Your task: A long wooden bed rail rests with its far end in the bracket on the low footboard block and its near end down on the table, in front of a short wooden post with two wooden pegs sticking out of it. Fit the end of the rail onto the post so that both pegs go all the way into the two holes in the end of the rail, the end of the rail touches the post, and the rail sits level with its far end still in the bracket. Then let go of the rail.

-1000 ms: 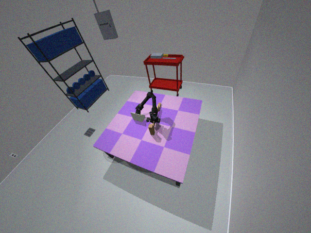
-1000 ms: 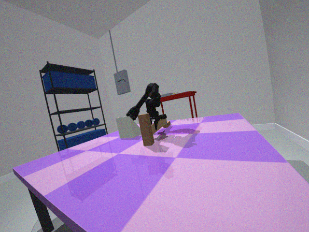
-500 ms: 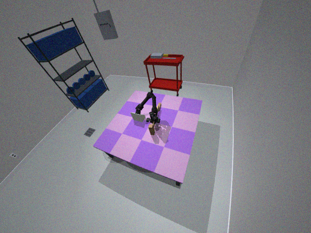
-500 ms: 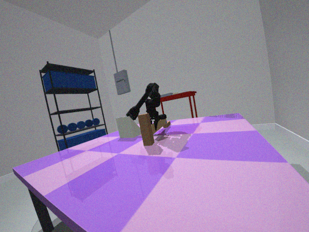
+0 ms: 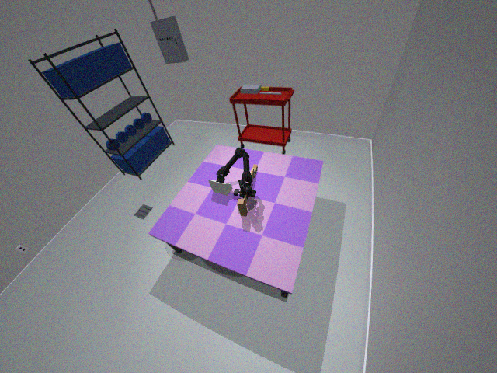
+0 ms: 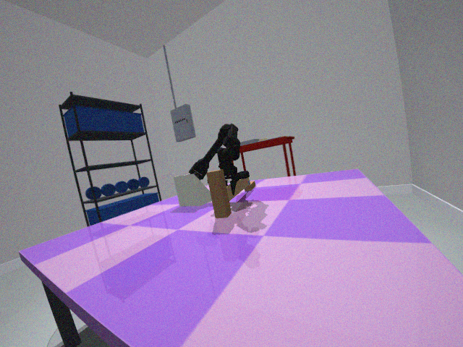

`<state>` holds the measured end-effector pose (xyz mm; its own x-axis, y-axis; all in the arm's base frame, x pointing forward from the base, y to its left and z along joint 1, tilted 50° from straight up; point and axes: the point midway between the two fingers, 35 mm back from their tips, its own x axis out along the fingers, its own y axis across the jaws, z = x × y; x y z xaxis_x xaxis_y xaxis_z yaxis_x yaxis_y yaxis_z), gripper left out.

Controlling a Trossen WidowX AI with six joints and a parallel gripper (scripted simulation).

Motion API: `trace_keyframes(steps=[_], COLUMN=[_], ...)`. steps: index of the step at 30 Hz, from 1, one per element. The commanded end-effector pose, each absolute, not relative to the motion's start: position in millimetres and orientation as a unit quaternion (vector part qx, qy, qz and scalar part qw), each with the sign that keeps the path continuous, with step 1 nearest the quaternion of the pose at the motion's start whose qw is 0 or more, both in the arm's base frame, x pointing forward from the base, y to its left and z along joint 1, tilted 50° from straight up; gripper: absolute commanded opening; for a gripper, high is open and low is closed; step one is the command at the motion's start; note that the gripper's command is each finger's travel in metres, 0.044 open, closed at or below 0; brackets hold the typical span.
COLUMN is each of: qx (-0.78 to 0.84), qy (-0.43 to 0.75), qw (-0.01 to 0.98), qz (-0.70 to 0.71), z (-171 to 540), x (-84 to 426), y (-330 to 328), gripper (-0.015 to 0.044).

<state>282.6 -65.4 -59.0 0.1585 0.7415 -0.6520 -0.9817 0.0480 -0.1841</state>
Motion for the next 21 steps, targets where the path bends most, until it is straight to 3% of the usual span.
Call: trace_keyframes(steps=[1,21], qx=[-0.309,-0.309], qy=[0.196,0.196], qw=[0.698,0.698], qz=[0.615,0.615], z=[-59.1,-62.6], x=[284.6,285.1], y=[-69.3,-72.7], gripper=[0.0,0.0])
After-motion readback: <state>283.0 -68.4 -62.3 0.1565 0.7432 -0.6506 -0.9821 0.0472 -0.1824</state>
